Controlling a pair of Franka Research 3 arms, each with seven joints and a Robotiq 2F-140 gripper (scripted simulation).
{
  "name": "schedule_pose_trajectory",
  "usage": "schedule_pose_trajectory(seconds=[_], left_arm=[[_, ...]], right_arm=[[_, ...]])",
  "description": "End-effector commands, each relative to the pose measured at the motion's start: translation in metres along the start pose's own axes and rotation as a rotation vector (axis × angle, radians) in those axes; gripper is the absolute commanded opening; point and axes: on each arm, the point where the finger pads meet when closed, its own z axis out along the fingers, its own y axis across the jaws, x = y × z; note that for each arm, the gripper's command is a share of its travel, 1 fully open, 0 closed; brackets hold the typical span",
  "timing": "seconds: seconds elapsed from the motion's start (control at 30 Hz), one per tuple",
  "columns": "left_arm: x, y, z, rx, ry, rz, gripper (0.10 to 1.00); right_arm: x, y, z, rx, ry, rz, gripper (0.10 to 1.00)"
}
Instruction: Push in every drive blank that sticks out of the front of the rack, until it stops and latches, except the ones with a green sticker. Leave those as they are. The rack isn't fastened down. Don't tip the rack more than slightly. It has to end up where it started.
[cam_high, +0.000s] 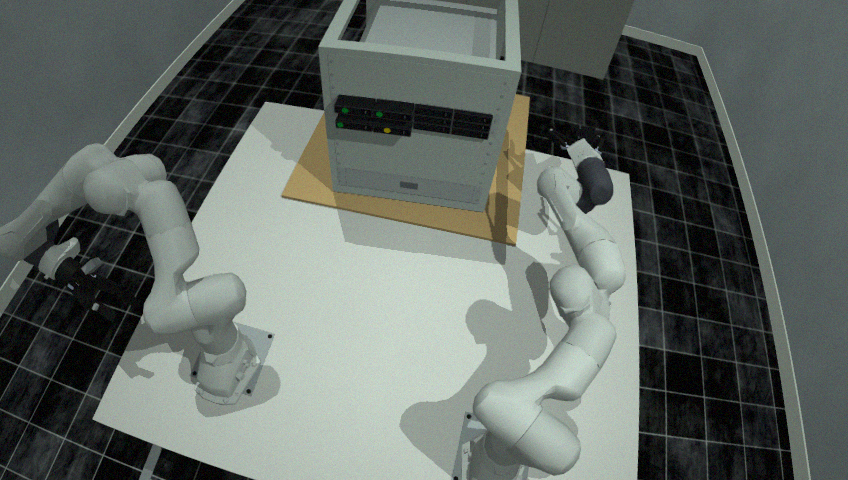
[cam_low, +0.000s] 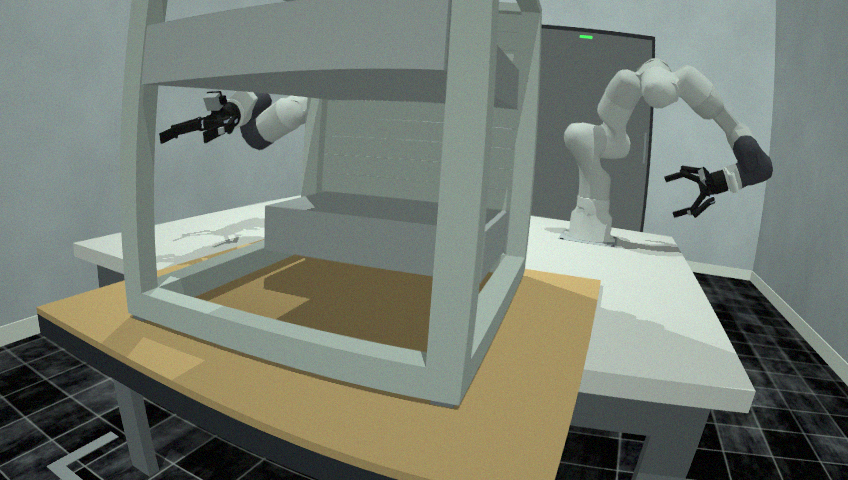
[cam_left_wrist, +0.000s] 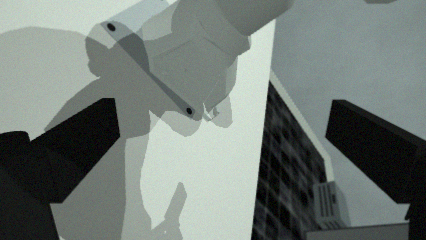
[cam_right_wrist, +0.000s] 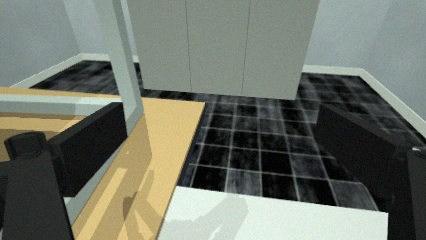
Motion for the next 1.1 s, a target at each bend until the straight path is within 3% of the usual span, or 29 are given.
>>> schedule_pose_trajectory(seconds=[0.0, 0.47, 0.53, 0.93, 0.97, 1.07], left_arm=[[-0.002, -0.005, -0.007, 0.033, -0.021, -0.095, 1.000], [-0.008, -0.009, -0.046, 0.173, -0.078, -0.291, 1.000], [-0.008, -0.009, -0.046, 0.173, -0.078, -0.291, 1.000], [-0.010, -0.009, -0.085, 0.311, -0.108, -0.467, 1.000], [-0.011, -0.008, -0.092, 0.336, -0.111, -0.497, 1.000], [-0.011, -0.008, -0.092, 0.336, -0.111, -0.497, 1.000]], right_arm=[[0.000, 0.000, 0.000, 0.000, 0.000, 0.000, 1.000], [0.000, 0.000, 0.000, 0.000, 0.000, 0.000, 1.000], [0.000, 0.000, 0.000, 0.000, 0.000, 0.000, 1.000], [0.000, 0.000, 0.000, 0.000, 0.000, 0.000, 1.000], [0.000, 0.000, 0.000, 0.000, 0.000, 0.000, 1.000], [0.000, 0.000, 0.000, 0.000, 0.000, 0.000, 1.000]])
